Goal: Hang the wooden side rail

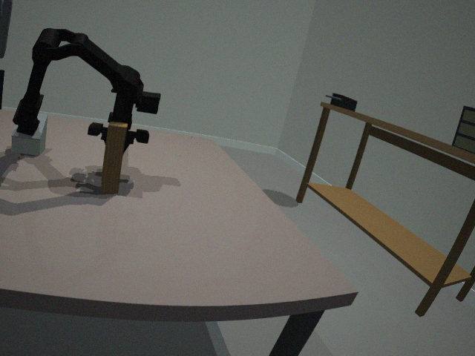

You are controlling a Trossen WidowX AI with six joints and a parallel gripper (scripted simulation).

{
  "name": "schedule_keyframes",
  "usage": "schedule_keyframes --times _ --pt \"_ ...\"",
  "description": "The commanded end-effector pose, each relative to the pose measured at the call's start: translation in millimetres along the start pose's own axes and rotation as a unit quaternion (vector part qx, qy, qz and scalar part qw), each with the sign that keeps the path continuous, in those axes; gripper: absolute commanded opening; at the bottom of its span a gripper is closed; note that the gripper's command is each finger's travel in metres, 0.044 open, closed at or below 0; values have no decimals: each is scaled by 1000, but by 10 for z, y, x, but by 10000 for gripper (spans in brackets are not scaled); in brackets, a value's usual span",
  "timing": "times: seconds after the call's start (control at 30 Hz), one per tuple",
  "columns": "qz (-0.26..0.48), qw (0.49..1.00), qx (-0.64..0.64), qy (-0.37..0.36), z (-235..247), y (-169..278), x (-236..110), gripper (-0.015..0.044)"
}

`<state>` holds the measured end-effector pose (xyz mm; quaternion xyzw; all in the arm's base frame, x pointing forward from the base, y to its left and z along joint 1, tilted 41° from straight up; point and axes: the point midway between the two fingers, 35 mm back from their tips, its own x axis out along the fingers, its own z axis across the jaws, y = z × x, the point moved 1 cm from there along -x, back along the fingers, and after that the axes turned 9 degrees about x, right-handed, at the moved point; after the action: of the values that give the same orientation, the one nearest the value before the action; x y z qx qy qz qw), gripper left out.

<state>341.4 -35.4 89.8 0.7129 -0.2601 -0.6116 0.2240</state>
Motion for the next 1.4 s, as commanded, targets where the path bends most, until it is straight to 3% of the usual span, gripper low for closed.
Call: schedule_keyframes --times 0.0,1.37 --pt "0 1000 -1 3 -7 11 -21 0" --pt "1 1000 -1 3 -14 54 -20 0"
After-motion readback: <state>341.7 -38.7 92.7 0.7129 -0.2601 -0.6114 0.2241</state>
